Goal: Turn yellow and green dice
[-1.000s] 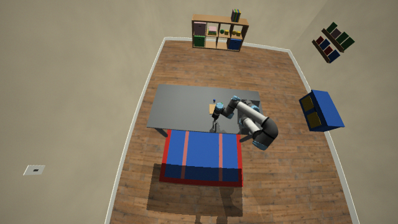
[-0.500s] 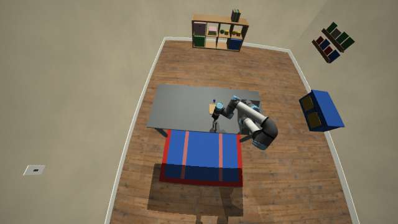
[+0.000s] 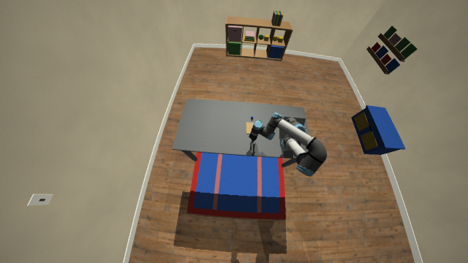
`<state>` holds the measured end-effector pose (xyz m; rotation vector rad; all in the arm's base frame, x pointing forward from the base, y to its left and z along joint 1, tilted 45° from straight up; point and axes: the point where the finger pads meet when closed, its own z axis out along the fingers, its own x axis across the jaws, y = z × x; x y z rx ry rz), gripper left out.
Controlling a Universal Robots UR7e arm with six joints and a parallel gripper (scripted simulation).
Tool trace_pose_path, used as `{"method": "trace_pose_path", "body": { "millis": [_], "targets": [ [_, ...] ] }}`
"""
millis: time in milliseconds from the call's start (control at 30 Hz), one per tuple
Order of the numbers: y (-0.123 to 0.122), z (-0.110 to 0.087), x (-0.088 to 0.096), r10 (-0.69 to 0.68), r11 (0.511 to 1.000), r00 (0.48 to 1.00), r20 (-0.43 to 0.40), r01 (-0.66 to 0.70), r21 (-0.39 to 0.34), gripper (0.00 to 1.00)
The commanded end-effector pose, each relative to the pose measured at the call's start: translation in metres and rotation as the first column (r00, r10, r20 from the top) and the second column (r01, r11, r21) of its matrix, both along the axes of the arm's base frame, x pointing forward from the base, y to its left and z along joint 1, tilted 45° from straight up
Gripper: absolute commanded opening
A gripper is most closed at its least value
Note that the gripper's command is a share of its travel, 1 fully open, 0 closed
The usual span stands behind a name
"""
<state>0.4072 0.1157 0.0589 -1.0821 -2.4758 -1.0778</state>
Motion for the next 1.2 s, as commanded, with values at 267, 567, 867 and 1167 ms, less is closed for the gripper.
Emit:
{"method": "trace_pose_path", "body": {
  "millis": [267,567,867,1167],
  "targets": [
    [0.000,0.000,0.000,0.000,1.000,1.000,0.001,0.000,0.000,0.70],
    [0.000,0.000,0.000,0.000,1.000,1.000,0.001,0.000,0.000,0.70],
    [0.004,-0.004,0.001,0.000,1.000,1.000,0.001,0.000,0.000,0.70],
    [0.011,-0.011,0.002,0.000,1.000,1.000,0.001,0.000,0.000,0.70]
  ]
}}
